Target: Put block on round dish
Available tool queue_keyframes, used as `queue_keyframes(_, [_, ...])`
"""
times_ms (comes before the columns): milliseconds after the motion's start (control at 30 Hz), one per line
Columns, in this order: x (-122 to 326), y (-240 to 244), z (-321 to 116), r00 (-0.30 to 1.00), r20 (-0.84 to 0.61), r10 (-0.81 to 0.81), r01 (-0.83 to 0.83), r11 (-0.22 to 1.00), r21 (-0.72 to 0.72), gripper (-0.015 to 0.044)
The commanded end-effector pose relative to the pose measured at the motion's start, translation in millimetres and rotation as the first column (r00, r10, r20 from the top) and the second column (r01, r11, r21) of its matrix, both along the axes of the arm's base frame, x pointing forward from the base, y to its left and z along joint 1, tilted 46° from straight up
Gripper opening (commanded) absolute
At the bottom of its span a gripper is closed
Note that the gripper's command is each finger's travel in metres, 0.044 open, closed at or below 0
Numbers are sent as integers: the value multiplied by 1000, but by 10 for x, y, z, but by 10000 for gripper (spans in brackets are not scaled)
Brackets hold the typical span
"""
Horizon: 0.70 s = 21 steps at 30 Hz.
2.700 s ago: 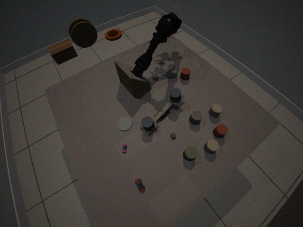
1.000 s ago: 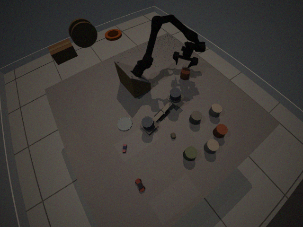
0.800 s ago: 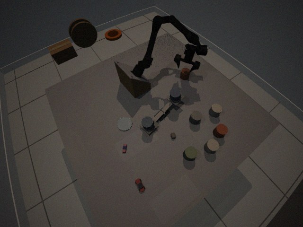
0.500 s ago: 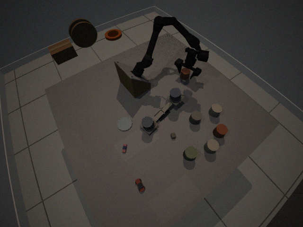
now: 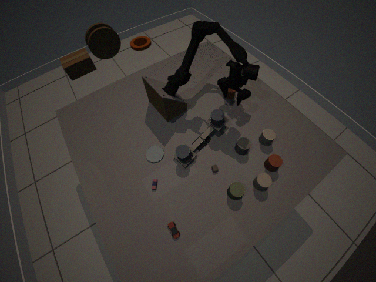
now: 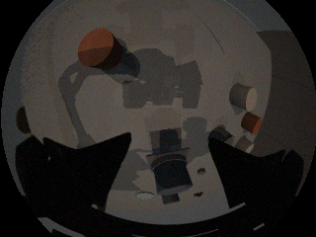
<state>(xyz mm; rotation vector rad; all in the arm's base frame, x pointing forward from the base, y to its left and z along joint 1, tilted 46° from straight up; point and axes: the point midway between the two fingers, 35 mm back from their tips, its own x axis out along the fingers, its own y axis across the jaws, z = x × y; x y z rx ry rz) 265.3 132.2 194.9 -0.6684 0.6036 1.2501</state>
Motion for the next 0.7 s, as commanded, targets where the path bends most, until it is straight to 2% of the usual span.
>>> queue_keyframes(0, [41,-190,-148,996,-63,-62,63,998,12,440])
queue_keyframes(333, [86,-825,-496,933,-234,-275,297,953,64,440])
queue_keyframes(667, [-35,-1401,-777,801,-394,-450,532,838,125,440])
